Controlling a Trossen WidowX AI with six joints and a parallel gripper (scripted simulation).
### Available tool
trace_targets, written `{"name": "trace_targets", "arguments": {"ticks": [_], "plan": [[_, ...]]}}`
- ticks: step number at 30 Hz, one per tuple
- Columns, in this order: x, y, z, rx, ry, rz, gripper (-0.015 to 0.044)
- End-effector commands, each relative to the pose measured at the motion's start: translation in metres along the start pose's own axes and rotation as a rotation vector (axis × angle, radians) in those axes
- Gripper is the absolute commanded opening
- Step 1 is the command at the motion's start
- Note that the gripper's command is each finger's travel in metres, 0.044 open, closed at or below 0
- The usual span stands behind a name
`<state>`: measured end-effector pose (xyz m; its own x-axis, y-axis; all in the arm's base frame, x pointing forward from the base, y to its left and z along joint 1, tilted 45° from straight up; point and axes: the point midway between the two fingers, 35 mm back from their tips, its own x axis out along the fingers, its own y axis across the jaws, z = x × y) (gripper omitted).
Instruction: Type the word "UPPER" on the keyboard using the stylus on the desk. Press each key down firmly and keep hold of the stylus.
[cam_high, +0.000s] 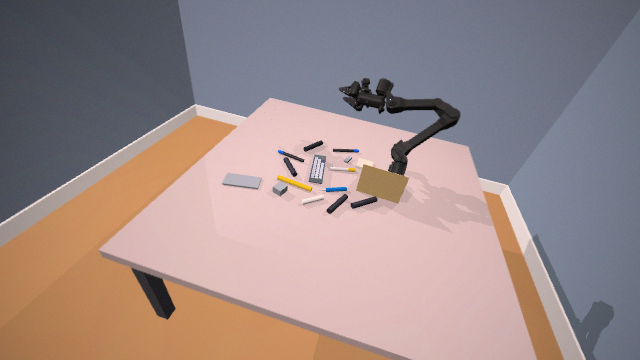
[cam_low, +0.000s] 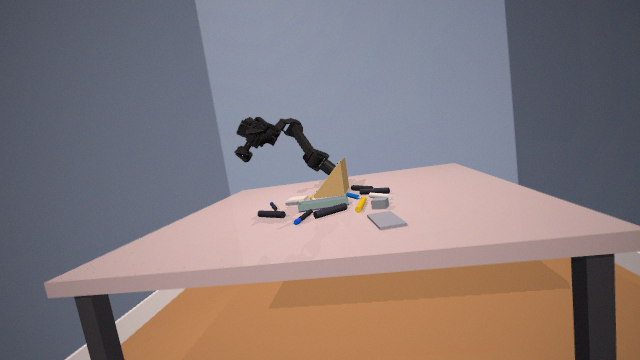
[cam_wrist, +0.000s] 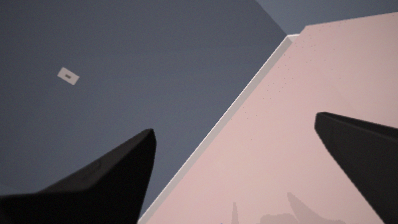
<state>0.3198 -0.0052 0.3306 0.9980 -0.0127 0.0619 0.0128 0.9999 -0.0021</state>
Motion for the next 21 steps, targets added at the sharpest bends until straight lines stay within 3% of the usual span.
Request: {"name": "trace_targets", "arguments": {"ticks": [1,6,16,21], "plan": [[0.001,0.001,-0.001,-0.002,0.003,0.003,0.0414],[0.022,0.019,-0.035,-0.013,0.145,0.036,0.0283],[0.057,0.058,-0.183,-0.086,0.763,-0.052,0.002],[0.046,0.075,-0.253,-0.231,1.046,-0.124,0.0]]}}
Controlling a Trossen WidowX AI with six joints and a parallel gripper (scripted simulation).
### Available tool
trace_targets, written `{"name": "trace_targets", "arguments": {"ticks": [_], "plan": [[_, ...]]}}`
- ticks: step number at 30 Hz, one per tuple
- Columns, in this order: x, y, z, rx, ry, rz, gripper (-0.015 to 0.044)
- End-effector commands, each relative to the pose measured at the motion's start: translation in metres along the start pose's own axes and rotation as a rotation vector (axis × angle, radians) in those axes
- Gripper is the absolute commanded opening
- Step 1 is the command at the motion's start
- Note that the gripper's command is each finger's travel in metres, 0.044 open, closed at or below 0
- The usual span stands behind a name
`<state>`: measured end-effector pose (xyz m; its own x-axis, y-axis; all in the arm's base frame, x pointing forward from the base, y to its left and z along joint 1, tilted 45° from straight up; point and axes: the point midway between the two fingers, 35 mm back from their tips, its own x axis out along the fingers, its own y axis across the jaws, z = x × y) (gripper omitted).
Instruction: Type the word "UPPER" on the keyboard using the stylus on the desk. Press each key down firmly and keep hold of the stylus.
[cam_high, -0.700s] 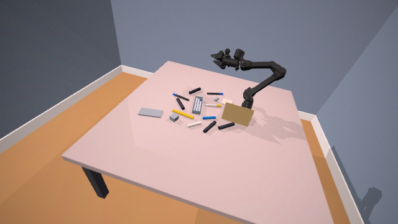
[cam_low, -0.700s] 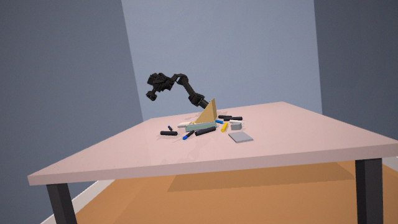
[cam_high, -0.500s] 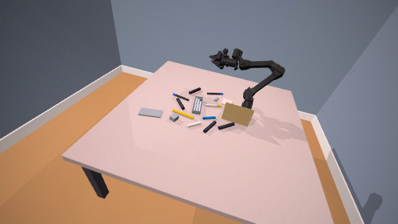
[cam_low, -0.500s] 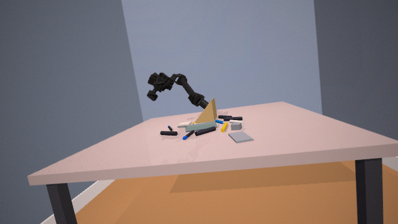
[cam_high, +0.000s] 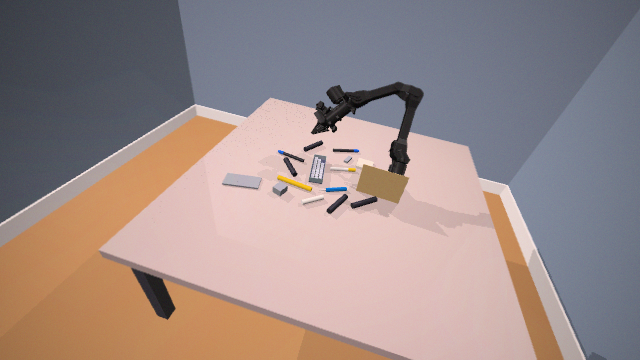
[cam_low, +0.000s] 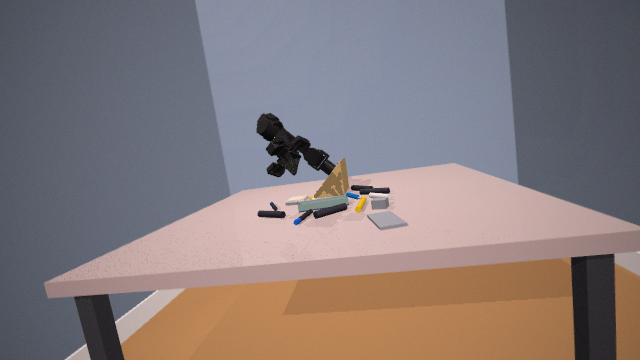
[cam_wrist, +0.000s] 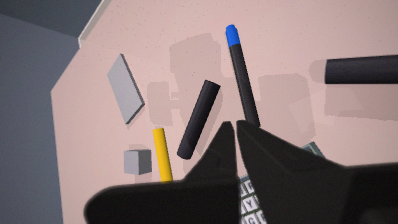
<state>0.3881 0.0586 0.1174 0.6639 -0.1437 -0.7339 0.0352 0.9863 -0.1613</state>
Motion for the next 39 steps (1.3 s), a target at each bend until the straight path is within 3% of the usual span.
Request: {"name": "trace_targets", "arguments": {"ticks": [1,13,24,29,39], "plan": [[0.029,0.02,-0.039,-0.096,0.199,-0.089,0.0],[0.072,0.05,-0.152,-0.565,0.65,-0.45,0.0],[0.073,0.051,-0.153,-0.574,0.655,-0.456,0.0],[0.061,0.008,-0.118,-0.575,0.655,-0.459,0.0],[0.06,0.006,-0.116,-0.575,0.655,-0.459,0.0]]}}
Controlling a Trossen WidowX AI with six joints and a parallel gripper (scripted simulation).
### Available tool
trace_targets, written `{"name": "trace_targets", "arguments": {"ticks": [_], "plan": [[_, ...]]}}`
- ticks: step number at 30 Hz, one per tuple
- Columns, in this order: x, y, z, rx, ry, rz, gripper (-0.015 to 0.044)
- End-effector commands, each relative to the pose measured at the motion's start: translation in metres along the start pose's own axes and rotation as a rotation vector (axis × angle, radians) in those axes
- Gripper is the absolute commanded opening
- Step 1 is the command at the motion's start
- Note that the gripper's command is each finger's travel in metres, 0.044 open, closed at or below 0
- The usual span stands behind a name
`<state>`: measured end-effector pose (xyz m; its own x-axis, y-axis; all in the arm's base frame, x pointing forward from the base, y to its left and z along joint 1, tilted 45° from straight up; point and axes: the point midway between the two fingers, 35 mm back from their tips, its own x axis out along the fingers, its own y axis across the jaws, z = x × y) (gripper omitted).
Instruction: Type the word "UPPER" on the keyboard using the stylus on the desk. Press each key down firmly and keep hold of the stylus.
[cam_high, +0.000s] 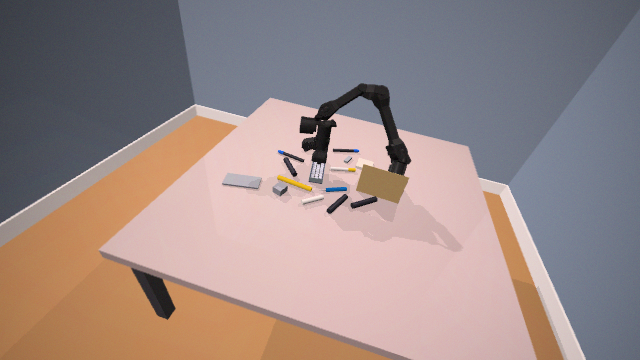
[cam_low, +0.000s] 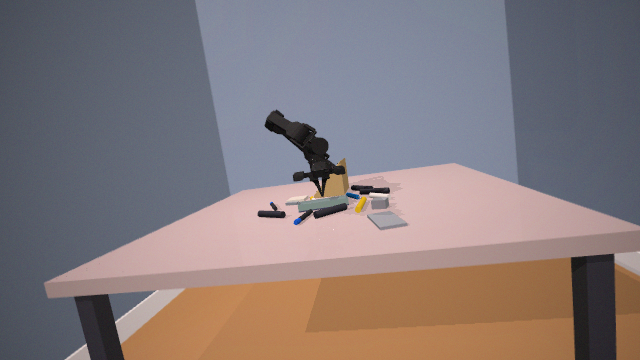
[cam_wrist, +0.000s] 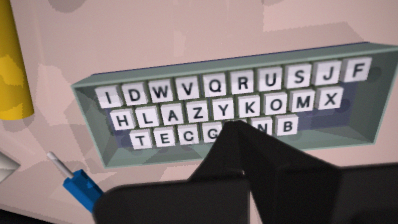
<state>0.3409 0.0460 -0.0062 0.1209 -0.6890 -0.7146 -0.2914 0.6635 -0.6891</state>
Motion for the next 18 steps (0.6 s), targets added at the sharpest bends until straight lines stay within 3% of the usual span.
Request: {"name": "trace_targets", "arguments": {"ticks": [1,7,18], "plan": [[-0.001,-0.001,0.0,-0.007,-0.003,-0.004,0.0],[-0.001,-0.058,0.001,-0.007,-0.003,-0.007,0.0],[-0.001,-0.059,-0.001,-0.007,-0.003,-0.007,0.0]]}}
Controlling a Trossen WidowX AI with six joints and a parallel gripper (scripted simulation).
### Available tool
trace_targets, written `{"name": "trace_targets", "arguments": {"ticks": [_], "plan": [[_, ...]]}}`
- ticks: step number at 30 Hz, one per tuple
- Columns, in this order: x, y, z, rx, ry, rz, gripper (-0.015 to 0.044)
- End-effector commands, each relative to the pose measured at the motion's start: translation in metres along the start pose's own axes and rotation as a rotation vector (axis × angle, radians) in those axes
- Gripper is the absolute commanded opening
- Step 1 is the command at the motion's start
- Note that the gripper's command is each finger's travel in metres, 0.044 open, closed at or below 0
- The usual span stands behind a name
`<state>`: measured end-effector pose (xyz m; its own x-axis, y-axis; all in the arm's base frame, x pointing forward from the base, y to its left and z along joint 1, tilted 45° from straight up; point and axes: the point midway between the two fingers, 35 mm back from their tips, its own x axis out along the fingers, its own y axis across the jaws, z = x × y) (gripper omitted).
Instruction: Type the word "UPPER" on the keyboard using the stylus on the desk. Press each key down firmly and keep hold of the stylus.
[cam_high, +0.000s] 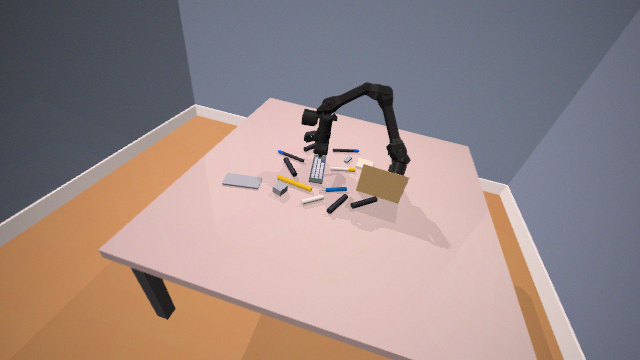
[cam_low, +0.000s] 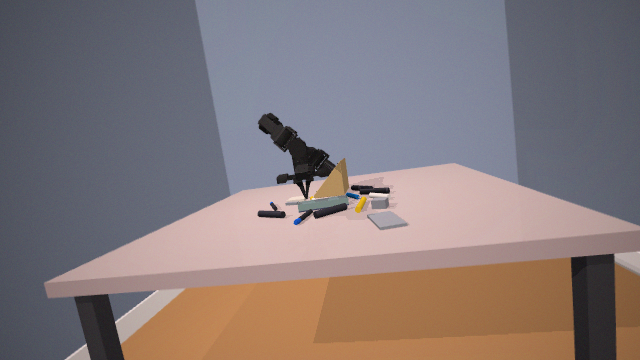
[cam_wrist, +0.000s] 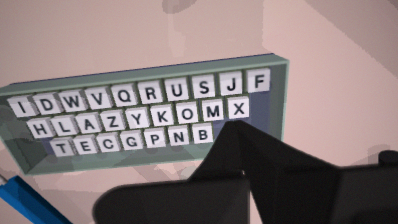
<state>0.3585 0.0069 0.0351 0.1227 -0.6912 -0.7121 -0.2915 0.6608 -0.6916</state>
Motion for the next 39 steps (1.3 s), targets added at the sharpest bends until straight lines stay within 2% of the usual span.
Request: {"name": "trace_targets", "arguments": {"ticks": [1,5,15,23,33,35,39], "plan": [[-0.001,0.005,-0.006,-0.007,-0.002,-0.003,0.0],[-0.001,0.024,-0.028,-0.008,-0.001,-0.003,0.0],[-0.001,0.025,-0.027,-0.01,-0.001,-0.002,0.0],[-0.001,0.091,-0.028,-0.009,-0.002,0.002,0.0],[-0.001,0.093,-0.028,-0.008,-0.002,0.001,0.0],[-0.01,0.094,-0.027,-0.008,-0.002,0.003,0.0],[-0.058,0.094,-0.028,-0.008,-0.002,0.004,0.0]]}}
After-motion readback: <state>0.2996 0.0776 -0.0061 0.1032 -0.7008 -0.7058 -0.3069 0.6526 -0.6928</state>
